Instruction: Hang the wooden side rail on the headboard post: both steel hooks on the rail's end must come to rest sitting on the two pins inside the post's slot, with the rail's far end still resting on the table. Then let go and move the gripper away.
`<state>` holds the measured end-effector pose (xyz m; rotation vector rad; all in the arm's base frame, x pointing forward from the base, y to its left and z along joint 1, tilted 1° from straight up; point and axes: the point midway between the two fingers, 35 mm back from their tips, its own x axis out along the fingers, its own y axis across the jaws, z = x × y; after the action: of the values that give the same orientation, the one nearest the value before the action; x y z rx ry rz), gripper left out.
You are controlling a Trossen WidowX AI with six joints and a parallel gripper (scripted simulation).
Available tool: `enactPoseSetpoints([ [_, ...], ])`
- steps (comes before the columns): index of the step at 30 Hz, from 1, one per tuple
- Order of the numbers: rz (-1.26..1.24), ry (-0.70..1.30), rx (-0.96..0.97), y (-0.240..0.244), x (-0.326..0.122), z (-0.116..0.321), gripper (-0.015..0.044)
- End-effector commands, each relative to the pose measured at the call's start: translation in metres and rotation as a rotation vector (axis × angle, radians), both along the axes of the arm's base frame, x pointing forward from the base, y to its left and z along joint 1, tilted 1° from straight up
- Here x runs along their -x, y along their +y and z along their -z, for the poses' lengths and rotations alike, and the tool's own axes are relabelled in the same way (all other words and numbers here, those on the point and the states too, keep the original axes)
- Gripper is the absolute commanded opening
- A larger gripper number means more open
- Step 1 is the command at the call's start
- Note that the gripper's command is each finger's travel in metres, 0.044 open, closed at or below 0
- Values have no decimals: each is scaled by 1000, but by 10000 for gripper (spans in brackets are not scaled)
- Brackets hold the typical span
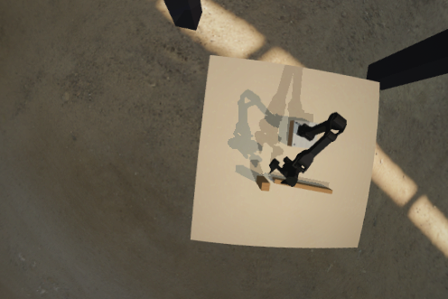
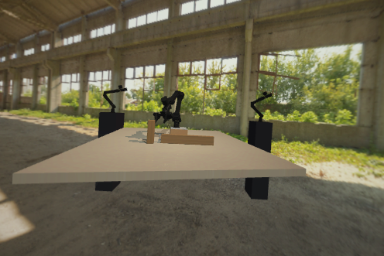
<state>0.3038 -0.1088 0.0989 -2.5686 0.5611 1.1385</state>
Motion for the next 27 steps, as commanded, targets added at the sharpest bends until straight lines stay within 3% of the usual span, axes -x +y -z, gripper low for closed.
enactPoseSetpoints([
  [1, -52, 45, 18, 10, 8, 10, 440],
  [21, -44, 43, 13, 10, 8, 10, 440],
  [27, 214, -15, -145, 12, 7, 14, 440],
])
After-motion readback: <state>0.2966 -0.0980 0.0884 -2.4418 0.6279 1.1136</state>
